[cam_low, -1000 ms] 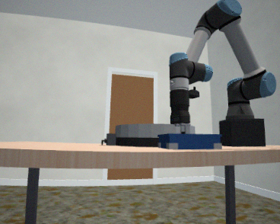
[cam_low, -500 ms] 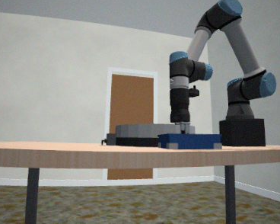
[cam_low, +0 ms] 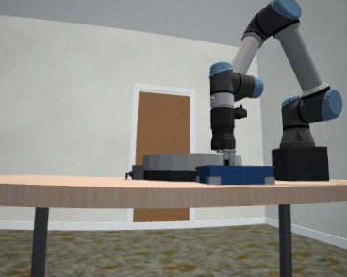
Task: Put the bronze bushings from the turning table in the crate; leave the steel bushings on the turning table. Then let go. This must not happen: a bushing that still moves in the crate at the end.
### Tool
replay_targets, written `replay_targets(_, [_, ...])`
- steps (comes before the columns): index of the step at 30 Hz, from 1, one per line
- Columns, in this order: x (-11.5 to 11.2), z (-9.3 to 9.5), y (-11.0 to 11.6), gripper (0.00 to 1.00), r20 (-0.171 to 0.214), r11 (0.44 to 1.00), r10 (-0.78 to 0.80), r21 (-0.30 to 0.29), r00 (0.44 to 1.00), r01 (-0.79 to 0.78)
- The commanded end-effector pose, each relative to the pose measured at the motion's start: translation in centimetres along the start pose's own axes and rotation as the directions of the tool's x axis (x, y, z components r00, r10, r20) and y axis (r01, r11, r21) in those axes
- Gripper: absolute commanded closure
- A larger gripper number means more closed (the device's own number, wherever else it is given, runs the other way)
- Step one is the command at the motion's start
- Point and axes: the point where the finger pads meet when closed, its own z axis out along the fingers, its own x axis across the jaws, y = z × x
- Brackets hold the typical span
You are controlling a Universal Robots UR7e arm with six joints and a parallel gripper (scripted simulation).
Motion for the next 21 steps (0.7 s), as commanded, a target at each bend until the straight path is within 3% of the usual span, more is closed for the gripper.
replay_targets(1, [0.0,-0.2,0.0,0.58,0.000,1.000,0.000,-0.001,1.000,0.000])
replay_targets(8, [0.0,-0.2,0.0,0.58,0.000,1.000,0.000,-0.001,1.000,0.000])
replay_targets(13, [0.0,-6.0,0.0,0.58,0.000,1.000,0.000,-0.001,1.000,0.000])
replay_targets(21, [0.0,-6.0,0.0,0.58,0.000,1.000,0.000,-0.001,1.000,0.000])
